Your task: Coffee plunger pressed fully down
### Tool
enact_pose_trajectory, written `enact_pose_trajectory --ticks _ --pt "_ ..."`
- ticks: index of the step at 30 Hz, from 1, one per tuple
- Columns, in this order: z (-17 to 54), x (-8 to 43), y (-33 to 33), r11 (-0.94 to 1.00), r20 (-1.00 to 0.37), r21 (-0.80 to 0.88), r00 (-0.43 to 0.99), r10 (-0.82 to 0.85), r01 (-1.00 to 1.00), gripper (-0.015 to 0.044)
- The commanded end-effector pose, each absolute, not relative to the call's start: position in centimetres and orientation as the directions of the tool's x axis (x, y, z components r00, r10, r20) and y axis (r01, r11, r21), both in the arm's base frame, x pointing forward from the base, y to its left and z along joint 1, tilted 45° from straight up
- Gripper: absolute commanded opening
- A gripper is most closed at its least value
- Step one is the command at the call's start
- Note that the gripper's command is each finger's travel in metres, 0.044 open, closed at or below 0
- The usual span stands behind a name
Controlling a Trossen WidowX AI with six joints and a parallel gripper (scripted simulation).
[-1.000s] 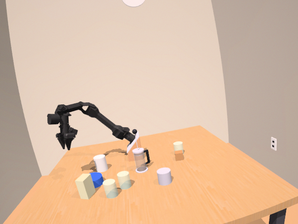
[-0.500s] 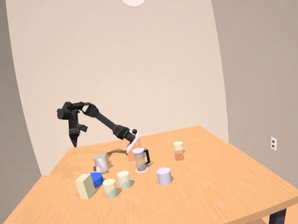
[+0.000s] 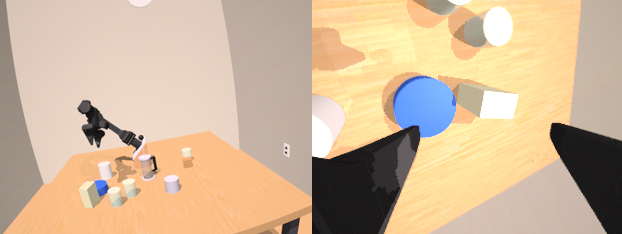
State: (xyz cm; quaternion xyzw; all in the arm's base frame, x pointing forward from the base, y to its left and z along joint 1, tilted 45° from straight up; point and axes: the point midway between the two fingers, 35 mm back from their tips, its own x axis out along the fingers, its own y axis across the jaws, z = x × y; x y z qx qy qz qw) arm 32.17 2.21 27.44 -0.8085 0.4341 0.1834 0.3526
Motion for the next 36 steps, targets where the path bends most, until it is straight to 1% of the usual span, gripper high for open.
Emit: enact_pose_trajectory --ticks 1,9,17,24,31,36 --pt "24.0 30.6 8.2 -0.180 -0.575 -0.653 0.636 -0.514 -0.736 0.0440" --pt "21.3 28.0 12.8 0.014 -0.546 -0.797 0.709 -0.446 -0.604 0.0440" --pt "18.6 24.6 16.5 0.238 -0.508 -0.861 0.782 -0.360 -0.450 0.0440" --pt "16.4 21.1 18.9 0.449 -0.470 -0.834 0.841 -0.268 -0.322 0.0440" --pt "14.5 17.3 20.4 0.655 -0.424 -0.721 0.892 -0.159 -0.226 0.0440" --pt "13.6 17.0 19.9 0.679 -0.418 -0.701 0.897 -0.145 -0.218 0.0440"
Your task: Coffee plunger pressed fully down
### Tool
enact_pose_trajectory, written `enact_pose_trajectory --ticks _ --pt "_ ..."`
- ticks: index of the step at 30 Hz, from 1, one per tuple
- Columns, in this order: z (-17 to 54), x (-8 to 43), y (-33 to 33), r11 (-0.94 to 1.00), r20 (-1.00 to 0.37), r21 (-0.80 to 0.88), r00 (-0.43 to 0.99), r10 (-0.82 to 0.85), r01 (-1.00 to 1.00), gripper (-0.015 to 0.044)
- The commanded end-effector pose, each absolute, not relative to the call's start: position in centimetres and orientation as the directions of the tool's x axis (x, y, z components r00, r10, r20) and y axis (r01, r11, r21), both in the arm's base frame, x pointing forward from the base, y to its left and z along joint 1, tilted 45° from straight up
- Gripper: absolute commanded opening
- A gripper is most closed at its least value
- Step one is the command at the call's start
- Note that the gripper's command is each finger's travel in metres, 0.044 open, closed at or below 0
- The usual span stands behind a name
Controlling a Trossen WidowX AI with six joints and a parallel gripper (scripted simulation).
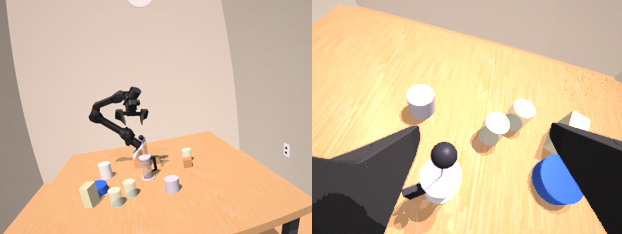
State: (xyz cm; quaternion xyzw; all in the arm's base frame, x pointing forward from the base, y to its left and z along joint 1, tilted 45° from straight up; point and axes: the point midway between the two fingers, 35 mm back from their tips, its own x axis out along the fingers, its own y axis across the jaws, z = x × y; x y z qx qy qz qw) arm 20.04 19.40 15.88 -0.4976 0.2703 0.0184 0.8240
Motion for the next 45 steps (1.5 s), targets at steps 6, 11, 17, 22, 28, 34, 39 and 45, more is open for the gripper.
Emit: enact_pose_trajectory --ticks 6,11,17,22,28,34,39,45 --pt "10.4 17.6 16.7 0.679 -0.418 -0.701 0.897 -0.145 -0.217 0.0440" --pt "10.1 17.6 16.3 0.679 -0.417 -0.702 0.897 -0.145 -0.216 0.0440" --pt "9.8 18.0 16.3 0.680 -0.420 -0.701 0.896 -0.146 -0.218 0.0440" --pt "9.4 18.7 16.2 0.681 -0.423 -0.699 0.894 -0.147 -0.219 0.0440" --pt "9.0 19.5 16.1 0.682 -0.423 -0.698 0.894 -0.147 -0.219 0.0440" --pt "8.7 20.4 15.9 0.681 -0.420 -0.699 0.896 -0.147 -0.217 0.0440" --pt "8.5 21.1 15.7 0.680 -0.414 -0.702 0.898 -0.146 -0.213 0.0440" --pt "8.5 21.2 15.6 0.680 -0.414 -0.702 0.899 -0.146 -0.212 0.0335"
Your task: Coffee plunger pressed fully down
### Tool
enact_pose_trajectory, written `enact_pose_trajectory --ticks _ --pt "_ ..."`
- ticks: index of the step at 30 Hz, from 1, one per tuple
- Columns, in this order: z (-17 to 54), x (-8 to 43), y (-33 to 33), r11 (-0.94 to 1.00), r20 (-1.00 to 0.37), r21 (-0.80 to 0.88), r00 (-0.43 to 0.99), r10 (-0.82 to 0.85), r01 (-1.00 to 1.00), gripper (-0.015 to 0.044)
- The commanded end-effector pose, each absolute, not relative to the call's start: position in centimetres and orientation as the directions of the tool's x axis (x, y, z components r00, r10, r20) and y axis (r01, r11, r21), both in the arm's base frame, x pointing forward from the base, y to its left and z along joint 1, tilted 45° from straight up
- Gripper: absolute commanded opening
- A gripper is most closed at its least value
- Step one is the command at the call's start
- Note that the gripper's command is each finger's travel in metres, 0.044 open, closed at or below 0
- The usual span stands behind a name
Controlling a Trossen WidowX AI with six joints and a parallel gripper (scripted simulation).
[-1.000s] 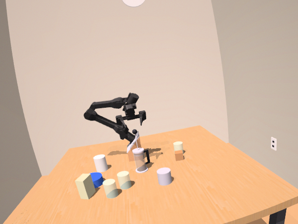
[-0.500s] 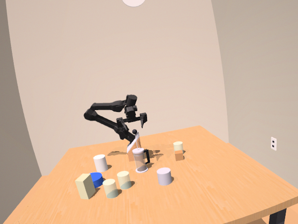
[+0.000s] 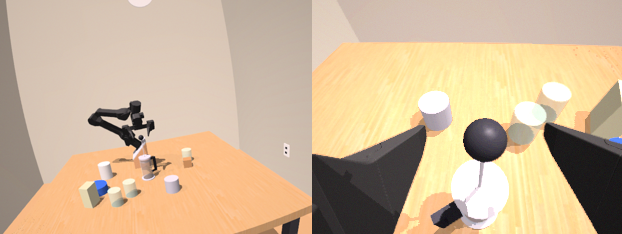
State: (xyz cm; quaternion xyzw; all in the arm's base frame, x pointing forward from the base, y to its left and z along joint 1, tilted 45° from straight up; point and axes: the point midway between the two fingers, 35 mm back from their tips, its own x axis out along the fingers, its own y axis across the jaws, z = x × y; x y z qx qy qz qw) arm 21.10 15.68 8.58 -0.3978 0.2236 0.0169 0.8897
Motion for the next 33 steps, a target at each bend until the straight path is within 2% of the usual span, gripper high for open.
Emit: enact_pose_trajectory --ticks 1,8,9,33 --pt "8.5 21.2 15.6 0.680 -0.414 -0.702 0.899 -0.146 -0.212 0.0309" --pt "8.5 21.2 15.6 0.680 -0.414 -0.702 0.899 -0.146 -0.212 0.0125" --pt "8.5 21.2 15.6 0.680 -0.414 -0.702 0.899 -0.146 -0.212 0.0118" --pt "6.5 21.8 14.7 0.682 -0.421 -0.699 0.895 -0.148 -0.216 0.0116"
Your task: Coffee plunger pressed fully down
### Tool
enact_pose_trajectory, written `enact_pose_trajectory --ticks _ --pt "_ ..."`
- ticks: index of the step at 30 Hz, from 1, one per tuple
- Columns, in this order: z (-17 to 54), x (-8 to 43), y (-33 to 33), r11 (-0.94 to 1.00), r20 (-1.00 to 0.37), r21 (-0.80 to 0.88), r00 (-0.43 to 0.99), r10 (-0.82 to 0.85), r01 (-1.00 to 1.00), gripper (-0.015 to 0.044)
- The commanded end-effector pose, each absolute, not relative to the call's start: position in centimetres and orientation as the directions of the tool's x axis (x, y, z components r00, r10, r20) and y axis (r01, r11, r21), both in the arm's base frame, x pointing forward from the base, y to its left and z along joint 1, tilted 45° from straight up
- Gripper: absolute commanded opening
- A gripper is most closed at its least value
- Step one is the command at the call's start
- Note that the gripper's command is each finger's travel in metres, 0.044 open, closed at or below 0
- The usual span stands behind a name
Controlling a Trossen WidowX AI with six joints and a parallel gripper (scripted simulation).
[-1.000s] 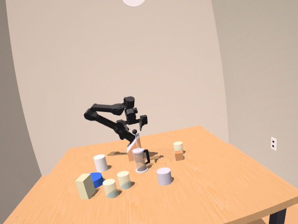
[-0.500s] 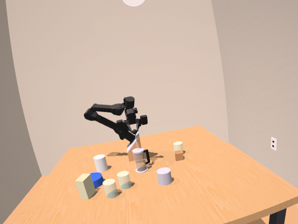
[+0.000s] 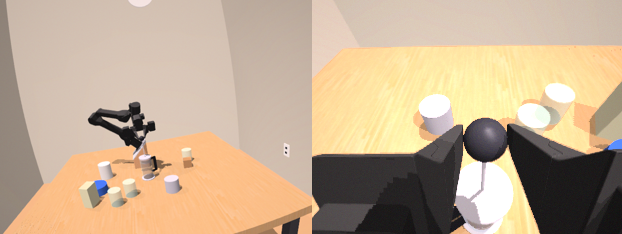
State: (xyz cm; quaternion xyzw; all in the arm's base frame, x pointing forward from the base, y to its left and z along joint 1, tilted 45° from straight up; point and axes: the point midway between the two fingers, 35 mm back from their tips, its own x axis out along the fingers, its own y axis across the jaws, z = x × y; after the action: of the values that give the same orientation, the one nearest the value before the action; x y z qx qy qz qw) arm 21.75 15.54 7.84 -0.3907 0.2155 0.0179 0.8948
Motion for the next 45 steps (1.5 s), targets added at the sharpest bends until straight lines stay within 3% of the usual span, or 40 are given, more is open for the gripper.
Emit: enact_pose_trajectory --ticks 1,45 --pt "6.4 21.8 14.6 0.682 -0.422 -0.699 0.894 -0.148 -0.216 0.0116" --pt "1.2 24.3 10.9 0.678 -0.413 -0.703 0.899 -0.144 -0.215 0.0116"
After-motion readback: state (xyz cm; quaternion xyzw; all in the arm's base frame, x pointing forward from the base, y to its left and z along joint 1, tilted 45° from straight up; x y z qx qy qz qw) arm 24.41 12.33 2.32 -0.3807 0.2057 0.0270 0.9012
